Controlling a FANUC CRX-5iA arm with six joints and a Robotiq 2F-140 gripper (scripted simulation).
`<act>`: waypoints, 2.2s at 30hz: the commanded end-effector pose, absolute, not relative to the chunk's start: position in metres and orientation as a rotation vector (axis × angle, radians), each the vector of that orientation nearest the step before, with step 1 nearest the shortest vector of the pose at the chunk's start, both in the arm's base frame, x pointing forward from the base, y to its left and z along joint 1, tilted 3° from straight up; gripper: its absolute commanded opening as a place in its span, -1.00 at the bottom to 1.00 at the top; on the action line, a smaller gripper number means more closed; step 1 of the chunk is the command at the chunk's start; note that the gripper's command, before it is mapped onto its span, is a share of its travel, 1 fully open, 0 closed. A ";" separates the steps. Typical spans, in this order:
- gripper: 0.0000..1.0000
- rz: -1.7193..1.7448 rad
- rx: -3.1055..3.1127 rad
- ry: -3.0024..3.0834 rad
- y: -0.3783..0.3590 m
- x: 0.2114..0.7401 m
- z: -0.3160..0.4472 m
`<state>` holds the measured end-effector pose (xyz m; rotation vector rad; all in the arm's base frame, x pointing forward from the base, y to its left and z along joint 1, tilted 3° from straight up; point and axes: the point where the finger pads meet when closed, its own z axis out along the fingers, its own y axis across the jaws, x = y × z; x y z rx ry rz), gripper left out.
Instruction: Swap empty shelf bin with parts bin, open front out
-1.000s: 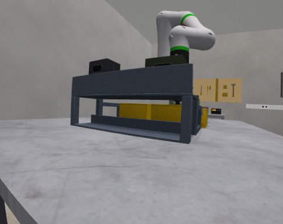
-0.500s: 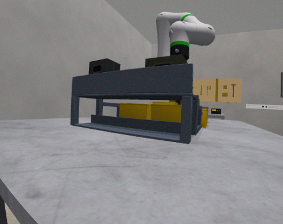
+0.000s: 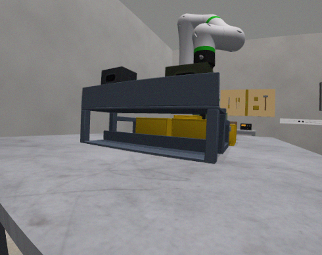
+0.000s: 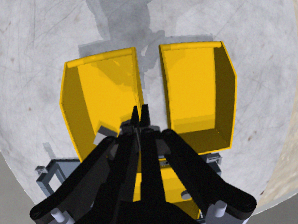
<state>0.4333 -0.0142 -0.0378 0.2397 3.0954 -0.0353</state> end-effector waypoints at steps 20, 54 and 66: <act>-0.80 -0.035 0.241 3.094 -0.130 0.407 -0.038; -0.80 -0.035 0.241 3.094 -0.151 0.443 -0.037; -0.80 -0.035 0.241 3.094 -0.151 0.443 -0.037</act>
